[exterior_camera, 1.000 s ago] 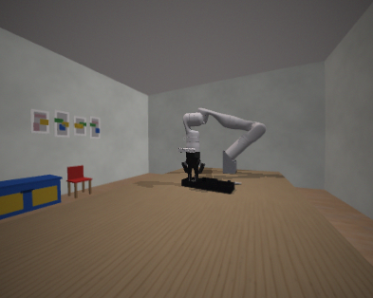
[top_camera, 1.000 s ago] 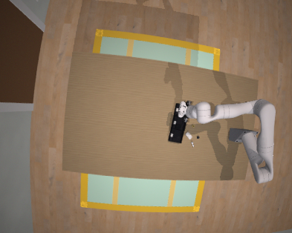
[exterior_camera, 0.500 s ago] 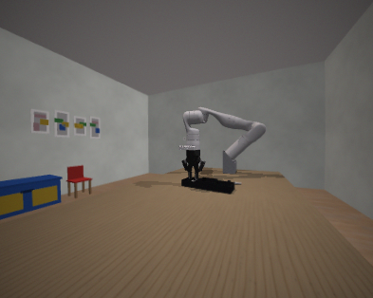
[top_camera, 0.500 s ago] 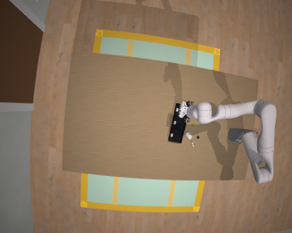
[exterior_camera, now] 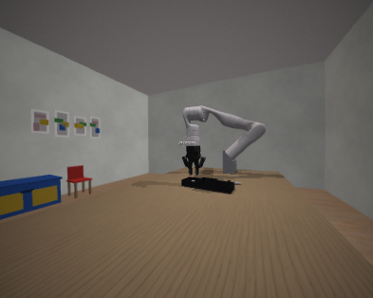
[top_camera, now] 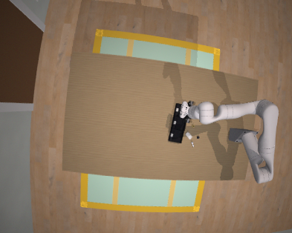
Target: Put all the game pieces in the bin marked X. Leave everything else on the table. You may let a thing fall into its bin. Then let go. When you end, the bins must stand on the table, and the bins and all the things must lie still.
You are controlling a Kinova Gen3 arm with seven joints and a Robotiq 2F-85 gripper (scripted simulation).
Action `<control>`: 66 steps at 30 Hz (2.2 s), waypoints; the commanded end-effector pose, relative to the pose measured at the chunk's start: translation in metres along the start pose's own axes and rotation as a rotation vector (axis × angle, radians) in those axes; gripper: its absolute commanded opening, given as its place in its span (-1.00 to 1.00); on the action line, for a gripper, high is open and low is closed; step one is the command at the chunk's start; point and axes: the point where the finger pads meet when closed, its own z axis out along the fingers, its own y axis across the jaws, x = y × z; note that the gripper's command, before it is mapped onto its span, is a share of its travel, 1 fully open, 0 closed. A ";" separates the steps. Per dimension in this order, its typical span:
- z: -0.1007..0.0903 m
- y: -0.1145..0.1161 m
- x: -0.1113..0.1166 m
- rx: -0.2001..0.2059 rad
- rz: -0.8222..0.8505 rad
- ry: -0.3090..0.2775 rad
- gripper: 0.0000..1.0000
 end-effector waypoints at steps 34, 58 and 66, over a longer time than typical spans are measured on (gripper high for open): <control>-0.018 -0.152 -0.083 -0.004 0.637 0.013 -0.19; -0.019 -0.150 -0.082 -0.004 0.637 0.013 -0.19; -0.019 -0.150 -0.082 -0.004 0.638 0.013 -0.19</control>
